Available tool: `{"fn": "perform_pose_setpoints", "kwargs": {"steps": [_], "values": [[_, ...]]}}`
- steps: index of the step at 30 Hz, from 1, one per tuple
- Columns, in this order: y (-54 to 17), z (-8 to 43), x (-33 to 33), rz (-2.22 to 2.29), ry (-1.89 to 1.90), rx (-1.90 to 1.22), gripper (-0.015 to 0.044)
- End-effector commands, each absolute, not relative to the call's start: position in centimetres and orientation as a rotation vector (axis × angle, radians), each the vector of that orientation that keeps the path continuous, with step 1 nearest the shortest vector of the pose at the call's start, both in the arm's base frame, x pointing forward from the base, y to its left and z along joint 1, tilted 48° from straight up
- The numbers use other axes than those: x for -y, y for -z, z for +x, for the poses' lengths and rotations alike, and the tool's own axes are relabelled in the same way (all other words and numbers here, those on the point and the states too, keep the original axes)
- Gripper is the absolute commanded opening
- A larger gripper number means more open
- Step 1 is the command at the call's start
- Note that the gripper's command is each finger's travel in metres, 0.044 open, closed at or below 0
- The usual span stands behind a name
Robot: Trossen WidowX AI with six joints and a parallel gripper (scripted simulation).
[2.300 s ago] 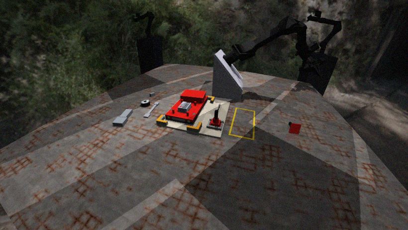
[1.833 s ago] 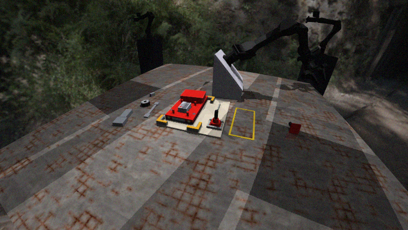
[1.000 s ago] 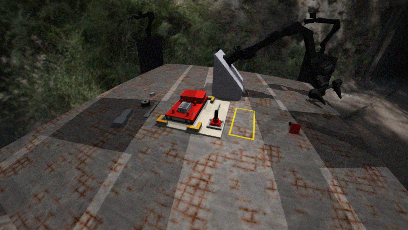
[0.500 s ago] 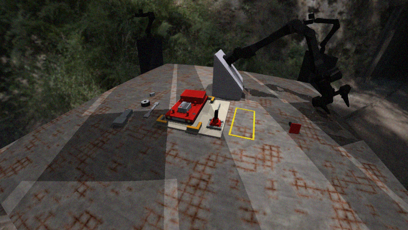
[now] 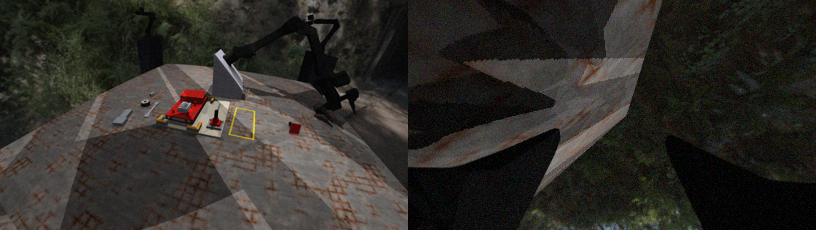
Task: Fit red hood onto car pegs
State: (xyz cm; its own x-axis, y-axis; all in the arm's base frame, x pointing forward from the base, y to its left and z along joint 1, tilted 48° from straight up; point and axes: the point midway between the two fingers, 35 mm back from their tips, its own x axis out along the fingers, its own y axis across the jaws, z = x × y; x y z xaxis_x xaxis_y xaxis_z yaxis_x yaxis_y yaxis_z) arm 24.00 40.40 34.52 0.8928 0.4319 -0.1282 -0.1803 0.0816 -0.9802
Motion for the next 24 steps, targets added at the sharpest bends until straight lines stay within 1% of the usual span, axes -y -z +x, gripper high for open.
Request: {"fn": "perform_pose_setpoints", "kwargs": {"steps": [1,14,17,24], "values": [[-32.5,27.1,-39.0,-1.392,-0.468,0.141,0.0440],[-26.1,35.9,-33.0,-1.257,-0.461,-0.125,0.0440],[-25.0,37.6,-30.3,-1.287,-0.399,-0.173,0.0440],[-23.0,40.0,-25.8,-1.176,-0.380,-0.290,0.0440]]}}
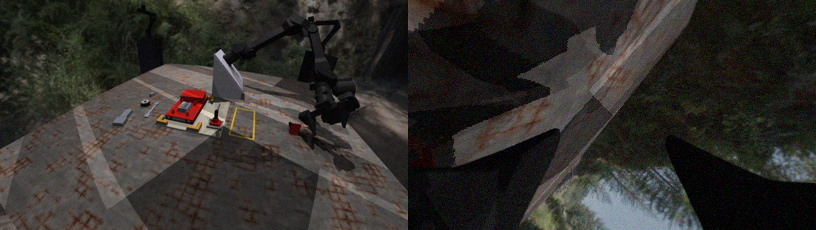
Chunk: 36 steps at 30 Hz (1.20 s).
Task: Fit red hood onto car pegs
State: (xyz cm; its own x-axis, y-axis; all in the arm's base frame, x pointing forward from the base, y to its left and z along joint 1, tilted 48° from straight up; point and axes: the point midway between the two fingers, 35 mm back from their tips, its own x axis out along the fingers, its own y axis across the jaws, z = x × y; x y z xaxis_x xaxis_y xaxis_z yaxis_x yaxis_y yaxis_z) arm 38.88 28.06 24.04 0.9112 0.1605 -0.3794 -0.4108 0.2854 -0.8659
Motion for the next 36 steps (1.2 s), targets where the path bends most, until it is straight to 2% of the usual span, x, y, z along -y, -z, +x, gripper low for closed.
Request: {"fn": "perform_pose_setpoints", "kwargs": {"steps": [1,18,28,36], "values": [[-22.8,40.4,-25.1,-1.159,-0.379,-0.304,0.0440],[-10.0,43.6,-13.2,-0.741,-0.353,-0.805,0.0440],[-2.7,41.1,-5.2,-0.383,-0.265,-1.147,0.0440],[2.7,36.8,0.5,0.094,-0.087,-1.408,0.0440]]}}
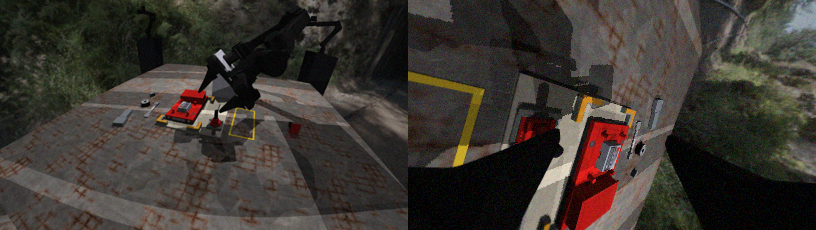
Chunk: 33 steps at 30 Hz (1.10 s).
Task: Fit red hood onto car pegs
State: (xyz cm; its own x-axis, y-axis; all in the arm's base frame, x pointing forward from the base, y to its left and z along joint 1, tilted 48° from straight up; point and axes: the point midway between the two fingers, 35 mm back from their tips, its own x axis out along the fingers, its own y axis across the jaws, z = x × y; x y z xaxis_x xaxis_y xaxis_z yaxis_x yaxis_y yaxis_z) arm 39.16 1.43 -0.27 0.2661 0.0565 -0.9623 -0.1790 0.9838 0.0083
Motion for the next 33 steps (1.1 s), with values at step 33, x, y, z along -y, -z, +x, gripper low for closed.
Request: {"fn": "perform_pose_setpoints", "kwargs": {"steps": [33], "values": [[9.1,23.0,7.5,1.800,0.671,-1.748,0.0440]]}}
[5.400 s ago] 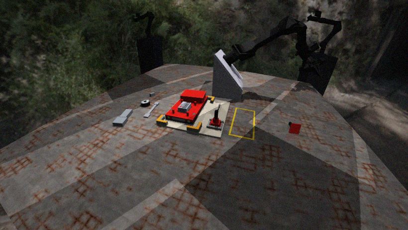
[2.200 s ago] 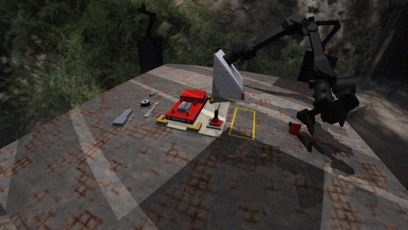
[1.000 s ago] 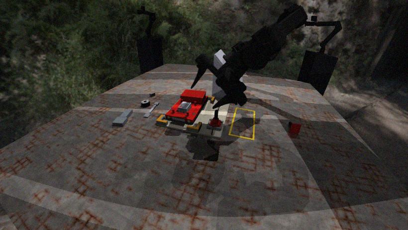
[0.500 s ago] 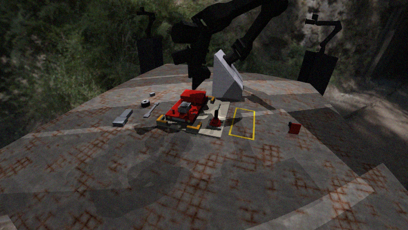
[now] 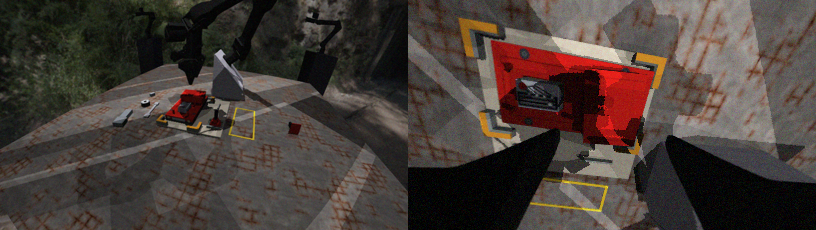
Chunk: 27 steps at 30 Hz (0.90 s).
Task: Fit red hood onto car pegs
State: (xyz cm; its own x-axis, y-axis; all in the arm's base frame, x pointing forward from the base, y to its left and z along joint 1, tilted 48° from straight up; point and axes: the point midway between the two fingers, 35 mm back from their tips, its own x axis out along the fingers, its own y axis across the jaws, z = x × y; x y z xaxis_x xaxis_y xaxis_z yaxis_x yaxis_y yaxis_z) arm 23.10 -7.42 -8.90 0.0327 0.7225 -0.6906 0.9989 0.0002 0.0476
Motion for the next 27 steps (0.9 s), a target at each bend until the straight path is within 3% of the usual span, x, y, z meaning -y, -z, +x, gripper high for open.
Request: {"fn": "perform_pose_setpoints", "kwargs": {"steps": [1,27], "values": [[9.2,23.0,7.5,1.800,0.671,-1.748,0.0440],[10.2,23.2,6.5,1.799,0.671,-1.747,0.0440]]}}
